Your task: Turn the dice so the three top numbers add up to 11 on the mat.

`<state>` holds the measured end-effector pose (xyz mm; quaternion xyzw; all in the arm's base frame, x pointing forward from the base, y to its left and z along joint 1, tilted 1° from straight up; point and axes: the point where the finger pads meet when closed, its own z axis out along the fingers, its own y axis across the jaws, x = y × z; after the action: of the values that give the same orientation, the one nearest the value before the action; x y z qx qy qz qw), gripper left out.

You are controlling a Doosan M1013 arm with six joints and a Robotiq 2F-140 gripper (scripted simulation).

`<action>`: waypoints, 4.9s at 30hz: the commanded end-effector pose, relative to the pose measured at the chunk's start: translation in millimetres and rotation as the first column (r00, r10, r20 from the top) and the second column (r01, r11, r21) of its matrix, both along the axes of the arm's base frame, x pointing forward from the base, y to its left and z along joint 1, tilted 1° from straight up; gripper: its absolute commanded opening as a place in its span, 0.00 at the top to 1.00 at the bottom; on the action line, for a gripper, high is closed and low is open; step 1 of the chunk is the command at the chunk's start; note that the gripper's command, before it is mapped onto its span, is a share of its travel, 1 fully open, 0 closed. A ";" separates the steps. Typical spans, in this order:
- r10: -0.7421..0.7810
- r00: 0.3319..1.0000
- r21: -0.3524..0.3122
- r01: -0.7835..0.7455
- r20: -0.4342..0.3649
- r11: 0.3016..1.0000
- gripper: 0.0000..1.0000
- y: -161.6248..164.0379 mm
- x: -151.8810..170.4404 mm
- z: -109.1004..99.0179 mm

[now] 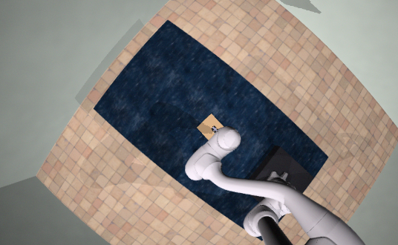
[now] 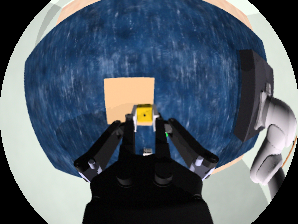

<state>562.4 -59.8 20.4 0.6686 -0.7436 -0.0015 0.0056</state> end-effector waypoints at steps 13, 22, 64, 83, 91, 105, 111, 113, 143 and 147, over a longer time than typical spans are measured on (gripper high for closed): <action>0.000 1.000 0.000 0.000 0.000 1.000 0.84 -0.3 -0.1 -58.9; 0.000 1.000 0.000 0.000 0.000 1.000 0.84 -0.3 -0.1 -65.6; 0.000 1.000 0.000 0.000 0.000 1.000 0.84 -0.3 -0.1 -66.2; 0.000 1.000 0.000 0.000 0.000 1.000 0.84 -0.3 -0.2 -69.5; 0.000 1.000 0.000 0.000 0.000 1.000 0.84 -0.3 -0.2 -69.5; 0.000 1.000 0.000 0.000 0.000 1.000 0.84 -0.3 -0.2 -69.5; 0.000 1.000 0.000 0.000 0.000 1.000 0.84 -0.3 -0.2 -69.5; 0.000 1.000 0.000 0.000 0.000 1.000 0.84 -0.3 -0.2 -69.5; 0.000 1.000 0.000 0.000 0.000 1.000 0.72 -0.3 -0.2 -69.5; 0.000 1.000 0.000 0.000 0.000 1.000 0.72 -0.3 -0.1 -66.5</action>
<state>562.2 -60.2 -48.3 0.6686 -0.7436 -0.0013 0.0054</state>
